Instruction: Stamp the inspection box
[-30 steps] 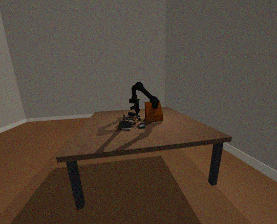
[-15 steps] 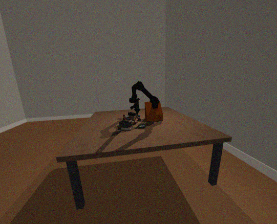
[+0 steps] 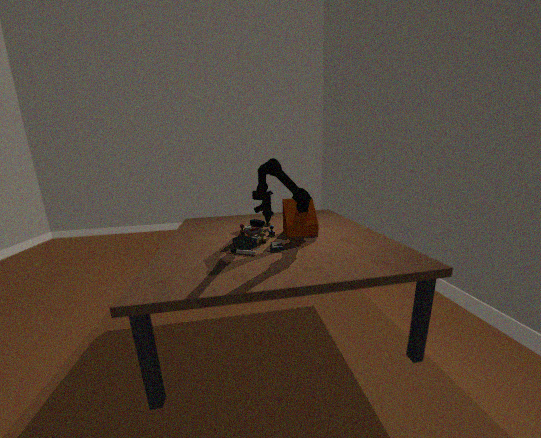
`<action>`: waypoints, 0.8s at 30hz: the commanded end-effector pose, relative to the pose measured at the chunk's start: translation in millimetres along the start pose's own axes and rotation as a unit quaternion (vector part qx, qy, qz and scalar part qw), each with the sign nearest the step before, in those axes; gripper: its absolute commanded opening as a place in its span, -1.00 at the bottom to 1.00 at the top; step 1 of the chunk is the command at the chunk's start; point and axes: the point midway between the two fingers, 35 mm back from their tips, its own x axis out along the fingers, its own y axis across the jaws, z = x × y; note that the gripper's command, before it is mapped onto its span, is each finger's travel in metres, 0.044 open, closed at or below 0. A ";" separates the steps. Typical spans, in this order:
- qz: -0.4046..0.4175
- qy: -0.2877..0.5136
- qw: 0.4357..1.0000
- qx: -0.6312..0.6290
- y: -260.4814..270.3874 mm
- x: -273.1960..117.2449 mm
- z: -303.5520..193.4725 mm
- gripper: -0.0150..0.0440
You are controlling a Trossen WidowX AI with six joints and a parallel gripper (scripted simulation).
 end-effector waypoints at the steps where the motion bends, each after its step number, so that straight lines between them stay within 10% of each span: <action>1: -0.002 0.002 1.000 -0.002 -0.4 -2.0 -0.4 -0.49; 24: -0.003 0.001 1.000 -0.002 -0.8 -13.1 -0.2 -0.49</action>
